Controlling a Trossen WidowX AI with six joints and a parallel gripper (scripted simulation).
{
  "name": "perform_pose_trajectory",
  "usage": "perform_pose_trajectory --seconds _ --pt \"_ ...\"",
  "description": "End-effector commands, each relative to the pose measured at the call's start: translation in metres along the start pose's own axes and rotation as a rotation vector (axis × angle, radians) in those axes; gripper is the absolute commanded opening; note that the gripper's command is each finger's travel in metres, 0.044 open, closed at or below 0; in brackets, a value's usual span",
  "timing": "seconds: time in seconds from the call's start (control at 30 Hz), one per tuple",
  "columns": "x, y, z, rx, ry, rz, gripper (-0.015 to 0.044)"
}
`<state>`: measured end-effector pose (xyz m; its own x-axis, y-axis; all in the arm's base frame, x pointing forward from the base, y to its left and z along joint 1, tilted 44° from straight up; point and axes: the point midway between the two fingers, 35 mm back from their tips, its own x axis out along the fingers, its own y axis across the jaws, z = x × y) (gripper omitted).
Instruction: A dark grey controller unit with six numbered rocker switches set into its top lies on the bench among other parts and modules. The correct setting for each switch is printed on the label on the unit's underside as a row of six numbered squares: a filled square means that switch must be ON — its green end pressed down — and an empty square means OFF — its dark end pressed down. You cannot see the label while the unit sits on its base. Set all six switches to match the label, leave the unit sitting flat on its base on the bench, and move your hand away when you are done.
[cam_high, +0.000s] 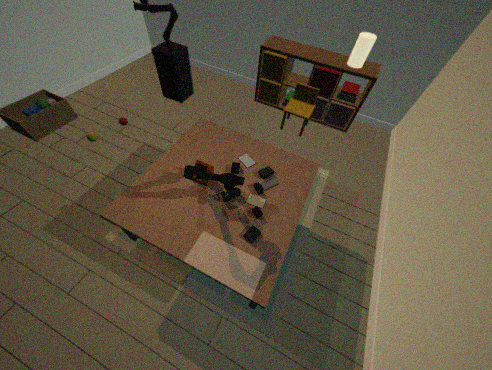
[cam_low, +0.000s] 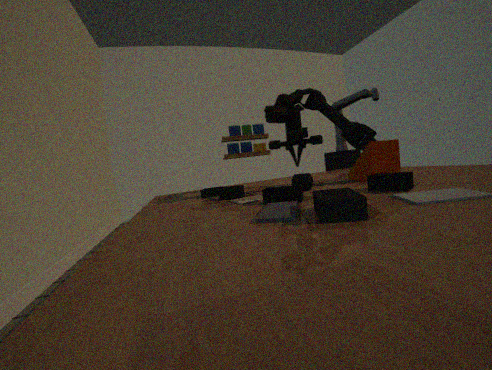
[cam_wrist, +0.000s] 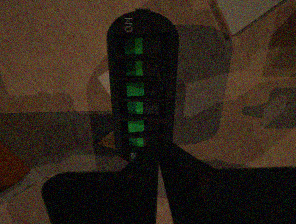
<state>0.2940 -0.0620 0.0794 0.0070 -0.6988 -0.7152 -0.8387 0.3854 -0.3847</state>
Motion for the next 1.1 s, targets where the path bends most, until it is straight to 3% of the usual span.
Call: perform_pose_trajectory --seconds 0.0,0.2,1.07 --pt "-0.006 0.0 -0.003 0.009 0.0 0.006 0.0" --pt "-0.01 0.012 0.027 0.01 0.001 0.005 0.0" --pt "-0.01 0.011 0.028 0.01 -0.001 0.006 0.0"
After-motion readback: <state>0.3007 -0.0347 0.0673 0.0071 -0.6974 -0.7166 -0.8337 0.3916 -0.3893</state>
